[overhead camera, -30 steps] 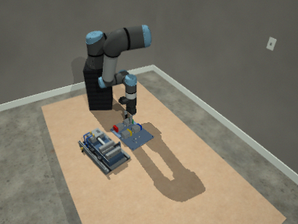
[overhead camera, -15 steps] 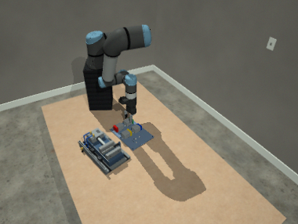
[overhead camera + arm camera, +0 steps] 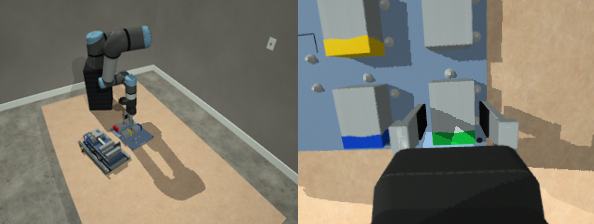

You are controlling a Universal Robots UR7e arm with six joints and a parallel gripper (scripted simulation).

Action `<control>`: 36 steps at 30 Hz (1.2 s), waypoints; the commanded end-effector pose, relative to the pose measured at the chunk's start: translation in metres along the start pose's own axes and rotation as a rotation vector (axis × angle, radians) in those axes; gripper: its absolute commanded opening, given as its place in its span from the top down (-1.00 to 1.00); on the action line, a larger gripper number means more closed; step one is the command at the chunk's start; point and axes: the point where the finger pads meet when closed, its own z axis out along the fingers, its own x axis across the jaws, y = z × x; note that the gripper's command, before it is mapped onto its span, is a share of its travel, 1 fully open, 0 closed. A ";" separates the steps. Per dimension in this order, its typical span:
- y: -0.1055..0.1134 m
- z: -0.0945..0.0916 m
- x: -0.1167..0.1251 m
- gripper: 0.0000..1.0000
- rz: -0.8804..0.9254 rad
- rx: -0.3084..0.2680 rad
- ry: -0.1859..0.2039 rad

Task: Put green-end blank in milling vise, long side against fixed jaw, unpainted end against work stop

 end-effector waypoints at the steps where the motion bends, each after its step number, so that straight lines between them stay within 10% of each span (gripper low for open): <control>1: 0.000 0.000 0.000 -1.00 0.000 0.000 -0.001; 36: 0.000 0.012 0.000 -1.00 0.000 0.000 -0.001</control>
